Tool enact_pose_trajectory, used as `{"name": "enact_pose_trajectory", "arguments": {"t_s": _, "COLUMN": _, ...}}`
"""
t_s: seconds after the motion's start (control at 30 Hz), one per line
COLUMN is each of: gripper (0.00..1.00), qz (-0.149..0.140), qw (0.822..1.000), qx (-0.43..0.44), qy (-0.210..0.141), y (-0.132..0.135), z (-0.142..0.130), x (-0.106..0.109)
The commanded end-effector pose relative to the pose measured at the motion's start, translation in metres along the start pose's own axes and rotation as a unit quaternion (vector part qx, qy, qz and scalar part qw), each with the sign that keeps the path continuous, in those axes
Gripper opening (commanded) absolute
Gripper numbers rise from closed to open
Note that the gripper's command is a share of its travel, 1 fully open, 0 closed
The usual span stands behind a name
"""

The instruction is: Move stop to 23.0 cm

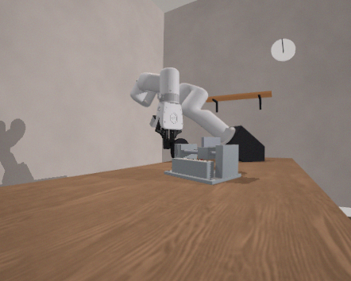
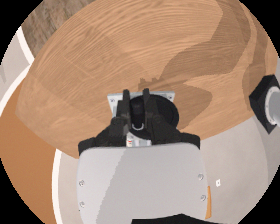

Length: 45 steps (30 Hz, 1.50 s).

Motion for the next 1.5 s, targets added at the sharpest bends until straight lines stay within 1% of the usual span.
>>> {"name": "enact_pose_trajectory", "arguments": {"t_s": 0.0, "gripper": 0.06, "qz": 0.0, "qw": 1.0, "qx": 0.0, "qy": 0.0, "y": -0.006, "z": 0.0, "x": -0.006}}
{"name": "enact_pose_trajectory", "arguments": {"t_s": 0.4, "gripper": 0.06, "qz": 0.0, "qw": 1.0, "qx": 0.0, "qy": 0.0, "y": -0.01, "z": 0.001, "x": -0.029}}
{"name": "enact_pose_trajectory", "arguments": {"t_s": 0.57, "gripper": 0.06, "qz": 0.0, "qw": 1.0, "qx": 0.0, "qy": 0.0, "y": -0.009, "z": 0.001, "x": -0.034}}
{"name": "enact_pose_trajectory", "arguments": {"t_s": 0.97, "gripper": 0.06, "qz": 0.0, "qw": 1.0, "qx": 0.0, "qy": 0.0, "y": 0.003, "z": -0.001, "x": -0.05}}
{"name": "enact_pose_trajectory", "arguments": {"t_s": 1.47, "gripper": 0.06, "qz": 0.0, "qw": 1.0, "qx": 0.0, "qy": 0.0, "y": 0.021, "z": -0.003, "x": -0.056}}
Point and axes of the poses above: the point where the finger pads meet when closed, its own x axis back along the fingers, its own y axis across the jaws, z = x × y, the point moved 5 cm from there along x, back along the fingers, and after that the axes turned 8 degrees about x, right-handed, at the moved point
